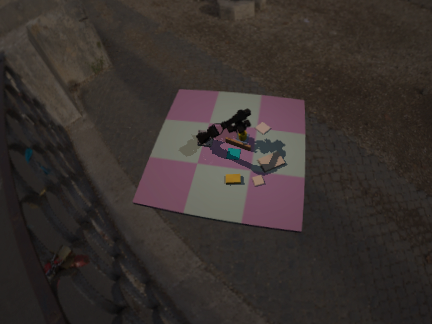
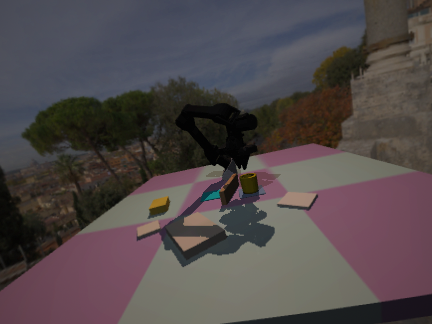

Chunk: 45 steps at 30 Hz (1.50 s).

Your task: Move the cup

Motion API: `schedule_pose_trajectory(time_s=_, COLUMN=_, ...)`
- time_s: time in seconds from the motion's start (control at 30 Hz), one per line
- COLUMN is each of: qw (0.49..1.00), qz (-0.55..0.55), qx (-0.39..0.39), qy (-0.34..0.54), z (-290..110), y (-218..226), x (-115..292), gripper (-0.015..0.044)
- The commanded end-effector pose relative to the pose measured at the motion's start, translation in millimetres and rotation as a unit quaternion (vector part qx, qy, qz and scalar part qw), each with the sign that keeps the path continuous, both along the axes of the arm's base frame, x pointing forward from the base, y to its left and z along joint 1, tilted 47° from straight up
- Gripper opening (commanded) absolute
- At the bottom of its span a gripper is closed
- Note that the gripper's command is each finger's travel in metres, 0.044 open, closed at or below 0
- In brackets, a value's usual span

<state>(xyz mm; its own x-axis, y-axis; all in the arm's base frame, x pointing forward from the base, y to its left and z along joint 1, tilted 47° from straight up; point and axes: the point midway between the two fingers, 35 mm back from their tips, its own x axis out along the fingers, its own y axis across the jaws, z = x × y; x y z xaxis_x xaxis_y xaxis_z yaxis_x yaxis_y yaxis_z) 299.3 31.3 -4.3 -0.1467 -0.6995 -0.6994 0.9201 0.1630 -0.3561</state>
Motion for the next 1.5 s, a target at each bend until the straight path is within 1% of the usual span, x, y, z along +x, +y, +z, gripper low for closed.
schedule_pose_trajectory(time_s=0.0, qw=1.000, qz=0.000, qx=-0.005, qy=-0.001, z=-5.1, y=-3.8, x=0.9, gripper=0.0167)
schedule_pose_trajectory(time_s=1.13, qw=1.000, qz=0.000, qx=-0.006, qy=-0.001, z=-42.3, y=-43.1, x=-7.7, gripper=0.0167)
schedule_pose_trajectory(time_s=1.47, qw=1.000, qz=0.000, qx=-0.007, qy=-0.001, z=-43.8, y=-44.7, x=-8.2, gripper=0.0167)
